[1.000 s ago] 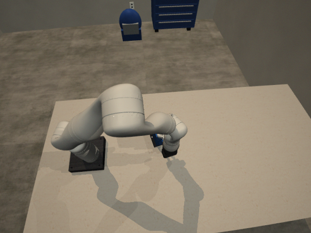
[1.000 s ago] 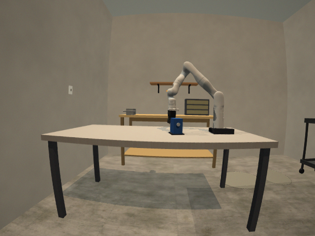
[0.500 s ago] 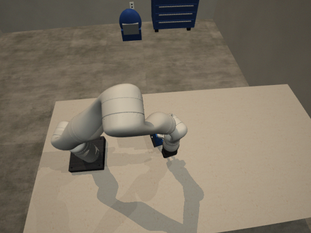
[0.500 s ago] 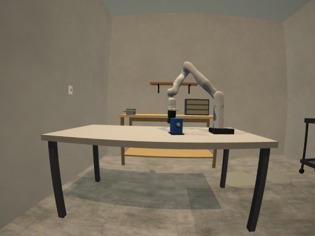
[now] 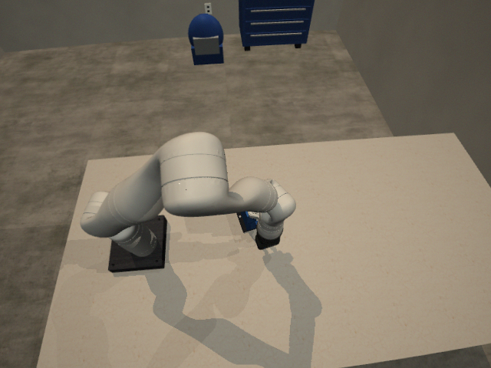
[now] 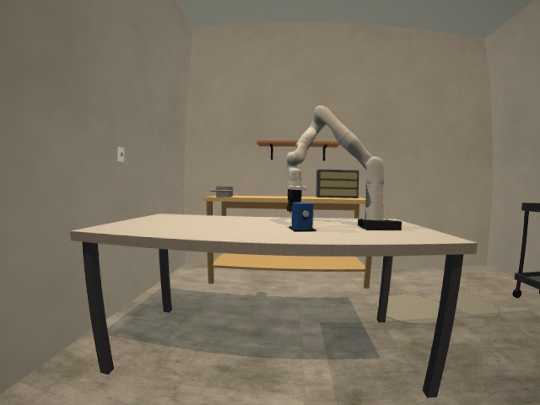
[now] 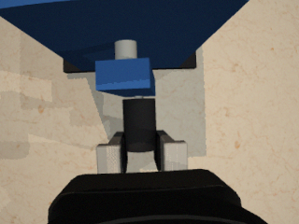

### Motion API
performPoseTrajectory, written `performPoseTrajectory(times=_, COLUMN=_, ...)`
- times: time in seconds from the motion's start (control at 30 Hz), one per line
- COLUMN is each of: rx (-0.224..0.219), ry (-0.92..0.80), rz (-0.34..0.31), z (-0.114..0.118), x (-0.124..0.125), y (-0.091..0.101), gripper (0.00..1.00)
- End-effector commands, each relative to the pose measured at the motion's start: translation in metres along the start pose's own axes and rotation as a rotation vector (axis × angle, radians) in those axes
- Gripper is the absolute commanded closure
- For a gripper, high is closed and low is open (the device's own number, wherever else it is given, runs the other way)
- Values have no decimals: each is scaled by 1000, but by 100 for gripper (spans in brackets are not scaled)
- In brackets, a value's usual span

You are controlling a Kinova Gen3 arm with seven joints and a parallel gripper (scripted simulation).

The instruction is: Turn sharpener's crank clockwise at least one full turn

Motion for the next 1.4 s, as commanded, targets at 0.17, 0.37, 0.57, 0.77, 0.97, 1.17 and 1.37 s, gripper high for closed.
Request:
performPoseTrajectory(times=0.17, rx=0, ry=0, rz=-1, z=0, x=0, y=1, gripper=100)
performPoseTrajectory(times=0.37, rx=0, ry=0, rz=-1, z=-3, x=0, y=0, gripper=100)
performPoseTrajectory(times=0.57, rx=0, ry=0, rz=-1, z=-10, x=1, y=1, gripper=100)
performPoseTrajectory(times=0.77, rx=0, ry=0, rz=-1, z=-16, x=2, y=2, gripper=100)
performPoseTrajectory(times=0.97, rx=0, ry=0, rz=-1, z=-28, x=4, y=6, gripper=100)
performPoseTrajectory(times=1.17, rx=0, ry=0, rz=-1, z=-42, x=6, y=16, gripper=100)
performPoseTrajectory(times=1.37, rx=0, ry=0, rz=-1, z=-48, x=7, y=23, gripper=100)
Point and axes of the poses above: the point where the finger pads meet when closed, its own y axis back along the fingers, its own z axis across the jaws, x = y × z, the point moved 8 cm from there along y, back along the fingers, and after that the axes turned 8 degrees about y, right-handed, at the moved point
